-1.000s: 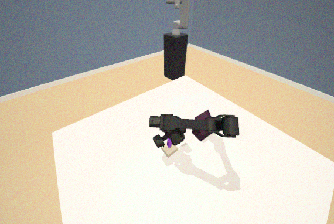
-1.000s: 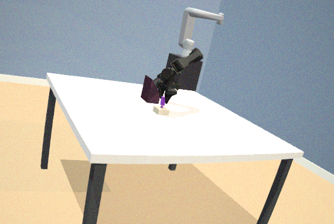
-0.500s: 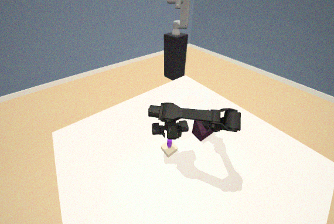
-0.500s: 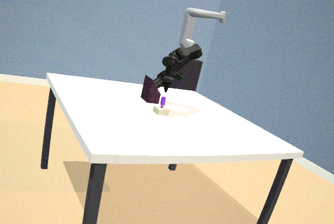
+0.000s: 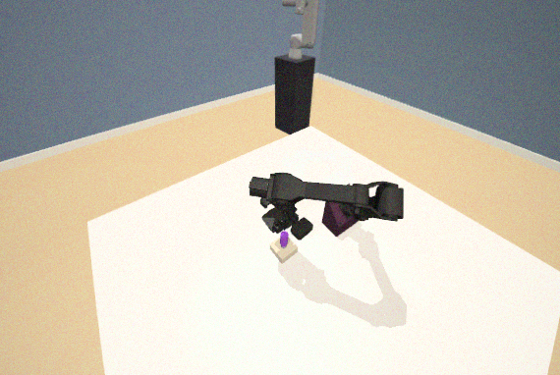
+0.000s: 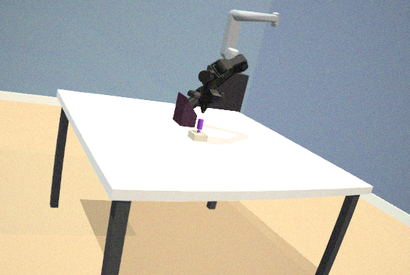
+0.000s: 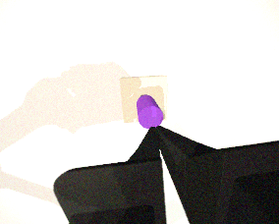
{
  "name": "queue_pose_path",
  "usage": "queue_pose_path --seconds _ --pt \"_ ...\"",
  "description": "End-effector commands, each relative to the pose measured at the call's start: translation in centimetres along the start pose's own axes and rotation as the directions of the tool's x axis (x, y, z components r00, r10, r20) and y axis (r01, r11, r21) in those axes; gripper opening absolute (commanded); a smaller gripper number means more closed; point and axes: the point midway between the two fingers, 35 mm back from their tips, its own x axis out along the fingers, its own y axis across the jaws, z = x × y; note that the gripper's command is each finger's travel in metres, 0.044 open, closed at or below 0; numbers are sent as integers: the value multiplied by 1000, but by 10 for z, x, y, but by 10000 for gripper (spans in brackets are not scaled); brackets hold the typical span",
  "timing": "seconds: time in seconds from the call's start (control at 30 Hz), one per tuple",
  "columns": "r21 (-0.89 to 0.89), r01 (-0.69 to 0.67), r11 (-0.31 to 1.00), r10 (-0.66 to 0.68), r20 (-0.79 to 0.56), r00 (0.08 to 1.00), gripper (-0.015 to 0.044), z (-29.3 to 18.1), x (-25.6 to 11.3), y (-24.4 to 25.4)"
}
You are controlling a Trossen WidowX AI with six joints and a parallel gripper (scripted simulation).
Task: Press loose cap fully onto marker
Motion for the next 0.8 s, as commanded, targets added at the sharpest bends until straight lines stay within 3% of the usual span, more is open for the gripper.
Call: queue_pose_path --seconds 0.0,0.77 --pt "73 -1 997 1 0 1000 0 -1 1 0" --pt "72 -2 997 2 1 1000 0 0 28 0"
